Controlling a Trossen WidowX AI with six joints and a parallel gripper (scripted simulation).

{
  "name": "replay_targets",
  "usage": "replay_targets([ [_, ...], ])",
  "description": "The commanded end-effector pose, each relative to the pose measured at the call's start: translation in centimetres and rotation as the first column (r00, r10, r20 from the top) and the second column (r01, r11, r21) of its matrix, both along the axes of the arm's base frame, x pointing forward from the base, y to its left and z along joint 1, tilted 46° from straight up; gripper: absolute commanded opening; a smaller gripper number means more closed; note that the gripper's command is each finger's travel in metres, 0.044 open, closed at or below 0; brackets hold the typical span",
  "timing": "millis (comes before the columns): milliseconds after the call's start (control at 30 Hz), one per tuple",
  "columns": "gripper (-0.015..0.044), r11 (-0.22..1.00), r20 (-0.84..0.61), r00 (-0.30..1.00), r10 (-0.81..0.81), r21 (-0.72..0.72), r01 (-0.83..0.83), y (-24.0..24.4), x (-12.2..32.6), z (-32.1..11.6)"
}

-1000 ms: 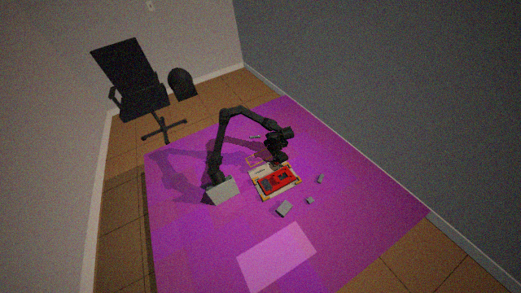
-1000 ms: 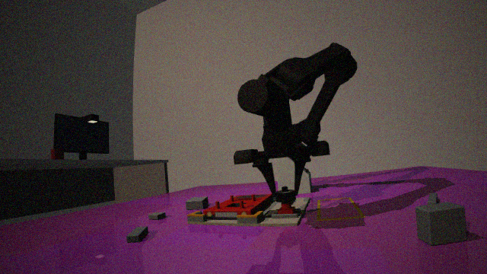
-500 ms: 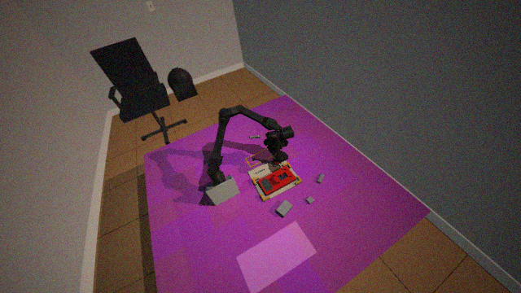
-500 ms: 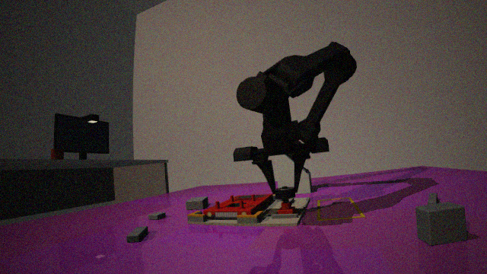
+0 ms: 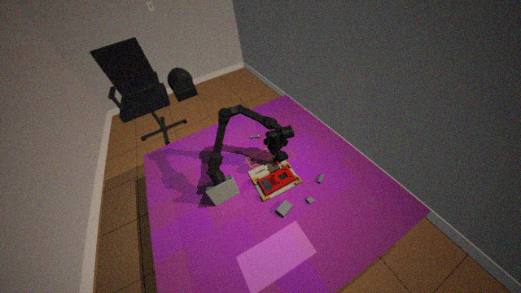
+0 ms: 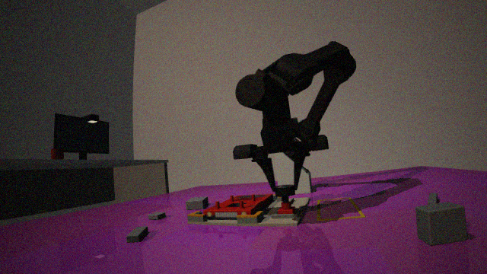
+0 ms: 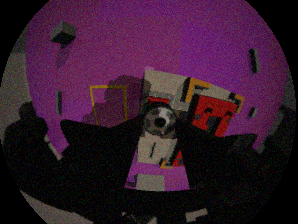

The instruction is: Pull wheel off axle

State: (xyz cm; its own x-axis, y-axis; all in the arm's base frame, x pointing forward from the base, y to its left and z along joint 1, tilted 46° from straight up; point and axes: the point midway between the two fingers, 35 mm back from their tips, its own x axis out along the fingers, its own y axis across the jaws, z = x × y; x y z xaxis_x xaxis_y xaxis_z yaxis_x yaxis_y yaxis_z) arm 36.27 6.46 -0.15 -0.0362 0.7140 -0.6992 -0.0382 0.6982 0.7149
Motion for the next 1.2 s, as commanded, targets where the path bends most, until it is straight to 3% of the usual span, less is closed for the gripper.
replay_targets([
  [0, 0.0000, 1.000, 0.012, 1.000, -0.005, -0.002, 0.005, -0.42, 0.14, 0.44],
  [1167, 0.0000, 1.000, 0.011, 1.000, -0.008, 0.000, 0.008, -1.26, 0.14, 1.24],
])
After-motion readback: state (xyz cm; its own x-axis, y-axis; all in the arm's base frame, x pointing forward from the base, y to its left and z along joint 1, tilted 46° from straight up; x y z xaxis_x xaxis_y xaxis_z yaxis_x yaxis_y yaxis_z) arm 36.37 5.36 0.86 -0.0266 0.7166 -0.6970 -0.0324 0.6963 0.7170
